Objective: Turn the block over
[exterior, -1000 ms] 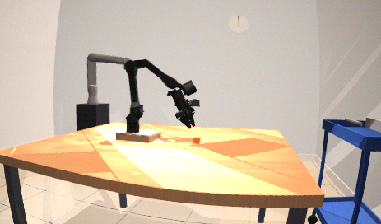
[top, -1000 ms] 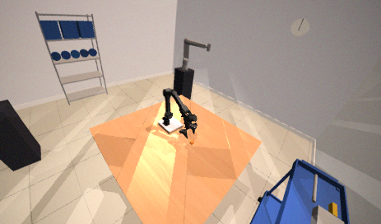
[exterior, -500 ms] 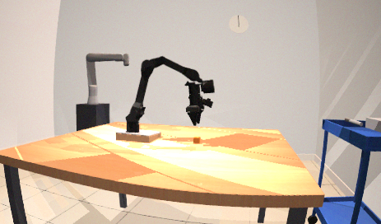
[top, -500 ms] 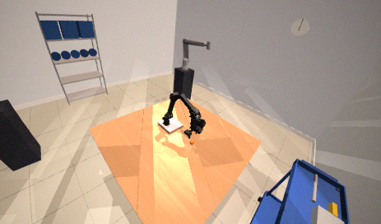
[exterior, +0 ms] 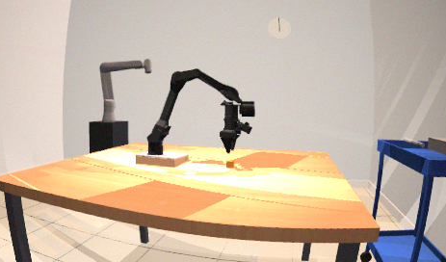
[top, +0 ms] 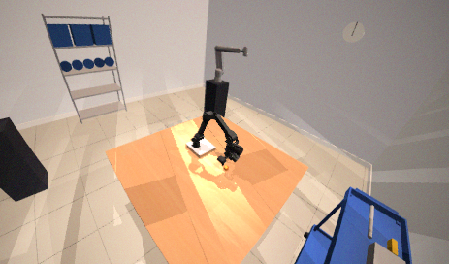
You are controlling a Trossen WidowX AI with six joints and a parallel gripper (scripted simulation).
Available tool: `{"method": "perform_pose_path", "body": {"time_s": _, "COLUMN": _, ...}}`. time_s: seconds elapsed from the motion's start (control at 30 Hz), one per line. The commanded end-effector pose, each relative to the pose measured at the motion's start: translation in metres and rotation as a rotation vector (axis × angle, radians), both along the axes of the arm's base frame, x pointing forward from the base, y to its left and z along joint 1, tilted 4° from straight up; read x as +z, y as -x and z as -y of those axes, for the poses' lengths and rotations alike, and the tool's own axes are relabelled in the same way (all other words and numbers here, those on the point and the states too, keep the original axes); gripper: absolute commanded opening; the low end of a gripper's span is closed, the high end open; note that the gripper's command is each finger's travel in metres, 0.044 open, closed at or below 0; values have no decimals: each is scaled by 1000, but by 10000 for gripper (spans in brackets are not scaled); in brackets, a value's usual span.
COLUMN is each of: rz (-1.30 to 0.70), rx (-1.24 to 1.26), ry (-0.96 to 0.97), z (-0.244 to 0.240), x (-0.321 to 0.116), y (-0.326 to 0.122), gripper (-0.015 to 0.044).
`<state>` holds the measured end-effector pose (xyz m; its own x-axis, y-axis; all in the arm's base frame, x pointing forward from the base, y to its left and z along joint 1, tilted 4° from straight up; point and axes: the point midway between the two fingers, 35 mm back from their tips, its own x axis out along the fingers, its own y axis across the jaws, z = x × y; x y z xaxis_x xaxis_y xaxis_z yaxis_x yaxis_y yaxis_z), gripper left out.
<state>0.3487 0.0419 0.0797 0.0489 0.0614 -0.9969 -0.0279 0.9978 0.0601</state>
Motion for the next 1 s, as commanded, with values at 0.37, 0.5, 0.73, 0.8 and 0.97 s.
{"method": "perform_pose_path", "body": {"time_s": 0.37, "rz": -7, "rx": 3, "ry": -4, "z": -2, "x": -25, "y": -1, "gripper": 440}}
{"method": "perform_pose_path", "body": {"time_s": 0.5, "rz": -7, "rx": 3, "ry": -5, "z": -3, "x": -31, "y": -1, "gripper": 440}}
{"method": "perform_pose_path", "body": {"time_s": 0.73, "rz": -7, "rx": 3, "ry": -5, "z": -4, "x": -42, "y": -2, "gripper": 440}}
{"method": "perform_pose_path", "body": {"time_s": 0.8, "rz": -7, "rx": 3, "ry": -4, "z": -4, "x": -45, "y": -2, "gripper": 440}}
{"method": "perform_pose_path", "body": {"time_s": 0.97, "rz": -7, "rx": 3, "ry": -4, "z": -4, "x": -53, "y": -2, "gripper": 440}}
